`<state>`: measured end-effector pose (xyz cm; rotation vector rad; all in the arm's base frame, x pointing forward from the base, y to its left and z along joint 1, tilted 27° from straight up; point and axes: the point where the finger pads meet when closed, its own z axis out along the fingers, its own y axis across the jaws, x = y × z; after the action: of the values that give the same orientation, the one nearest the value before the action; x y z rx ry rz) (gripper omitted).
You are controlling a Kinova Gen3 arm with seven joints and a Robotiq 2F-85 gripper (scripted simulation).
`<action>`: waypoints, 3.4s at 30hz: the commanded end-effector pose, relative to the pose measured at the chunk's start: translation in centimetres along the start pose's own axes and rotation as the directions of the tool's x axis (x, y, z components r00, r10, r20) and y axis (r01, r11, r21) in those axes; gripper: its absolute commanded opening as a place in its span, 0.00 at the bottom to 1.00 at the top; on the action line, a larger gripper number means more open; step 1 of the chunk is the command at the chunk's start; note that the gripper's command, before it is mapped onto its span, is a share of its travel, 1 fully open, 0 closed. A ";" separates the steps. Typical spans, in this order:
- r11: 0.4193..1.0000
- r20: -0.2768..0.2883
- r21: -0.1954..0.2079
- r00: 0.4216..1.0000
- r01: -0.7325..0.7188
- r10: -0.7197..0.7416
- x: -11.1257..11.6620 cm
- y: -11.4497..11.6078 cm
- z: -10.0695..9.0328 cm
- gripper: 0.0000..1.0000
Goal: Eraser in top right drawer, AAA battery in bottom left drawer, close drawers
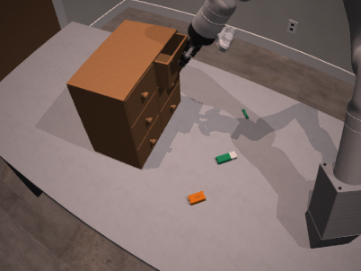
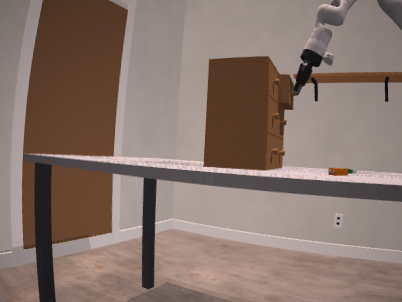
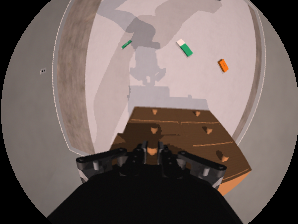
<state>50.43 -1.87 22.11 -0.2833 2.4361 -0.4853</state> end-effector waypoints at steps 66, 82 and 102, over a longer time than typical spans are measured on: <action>1.000 -0.002 -0.006 1.000 0.001 -0.001 3.1 0.2 -1.5 0.33; 1.000 0.001 -0.006 1.000 0.002 -0.002 5.4 0.2 -2.6 0.33; 1.000 -0.006 0.007 1.000 0.007 -0.007 9.7 -0.2 -5.7 0.33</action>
<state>40.56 -3.62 20.54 -0.2764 2.4484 -0.4895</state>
